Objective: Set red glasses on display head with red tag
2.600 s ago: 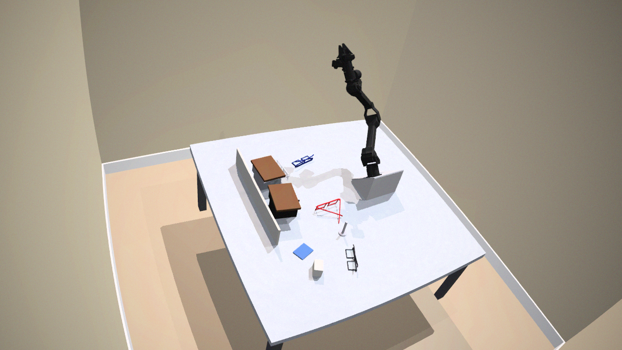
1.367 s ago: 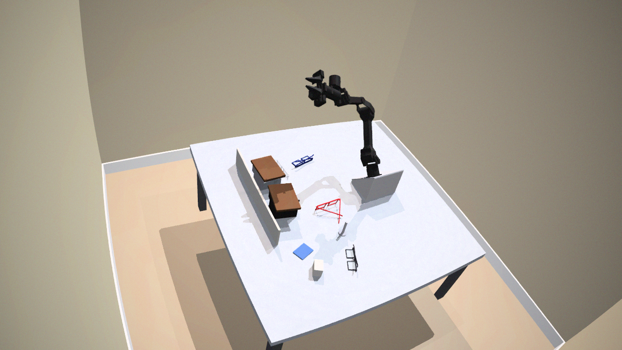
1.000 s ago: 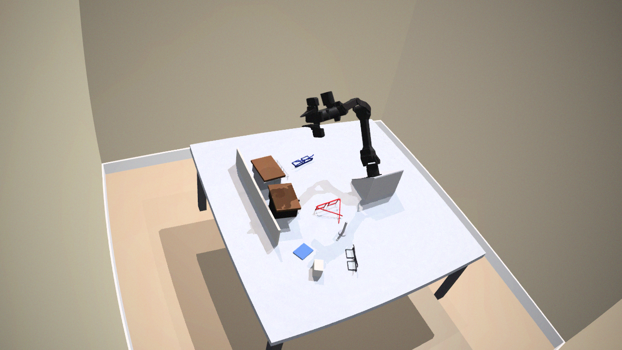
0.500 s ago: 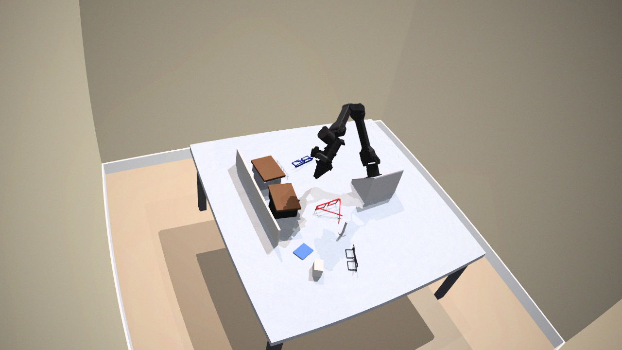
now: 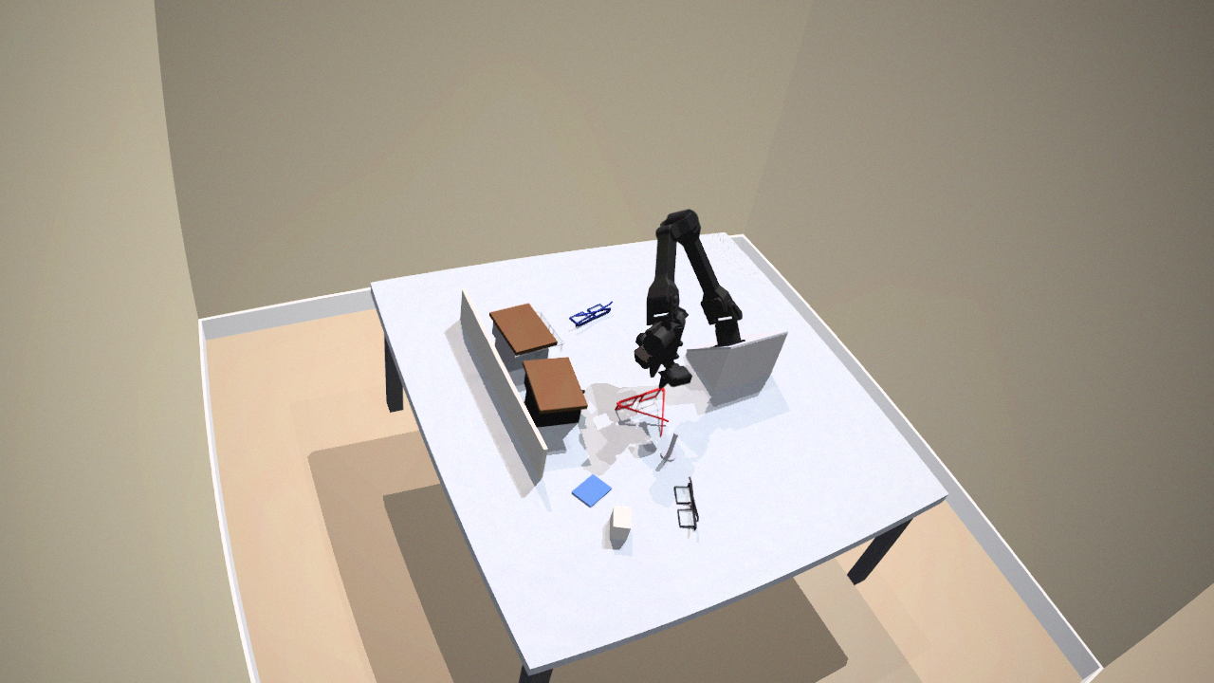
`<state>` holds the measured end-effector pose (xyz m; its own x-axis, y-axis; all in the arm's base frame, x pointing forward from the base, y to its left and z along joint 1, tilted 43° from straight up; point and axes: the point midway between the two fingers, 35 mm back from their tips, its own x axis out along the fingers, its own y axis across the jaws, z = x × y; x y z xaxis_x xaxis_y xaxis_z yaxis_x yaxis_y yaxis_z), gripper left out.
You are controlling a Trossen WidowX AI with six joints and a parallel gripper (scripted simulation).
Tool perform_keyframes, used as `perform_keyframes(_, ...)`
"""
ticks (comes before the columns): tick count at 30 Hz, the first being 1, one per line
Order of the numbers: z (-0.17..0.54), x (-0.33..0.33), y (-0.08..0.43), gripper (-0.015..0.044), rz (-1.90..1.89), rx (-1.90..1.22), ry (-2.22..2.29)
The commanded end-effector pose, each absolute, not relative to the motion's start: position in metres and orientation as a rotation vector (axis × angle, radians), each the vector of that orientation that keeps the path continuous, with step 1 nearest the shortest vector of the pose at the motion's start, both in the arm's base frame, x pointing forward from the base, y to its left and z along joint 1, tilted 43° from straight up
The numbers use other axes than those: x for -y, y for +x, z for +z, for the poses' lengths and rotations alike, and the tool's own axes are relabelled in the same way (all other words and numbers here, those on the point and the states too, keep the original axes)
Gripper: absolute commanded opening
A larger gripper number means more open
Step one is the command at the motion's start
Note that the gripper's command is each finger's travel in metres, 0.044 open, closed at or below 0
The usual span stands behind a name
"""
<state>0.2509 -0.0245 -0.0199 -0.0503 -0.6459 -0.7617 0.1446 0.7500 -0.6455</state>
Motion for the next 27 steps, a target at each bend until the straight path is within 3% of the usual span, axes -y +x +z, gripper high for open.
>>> perform_keyframes(1,-0.0208,0.0293,0.244,0.02,-0.66,-1.546,-0.509)
perform_keyframes(6,-0.0213,0.0289,0.2457,0.02,-0.66,-1.546,-0.509)
perform_keyframes(9,-0.0213,0.0289,0.2457,0.0121,-0.66,-1.546,-0.509)
perform_keyframes(27,-0.0286,0.0365,0.2459,0.012,-0.659,-1.546,-0.509)
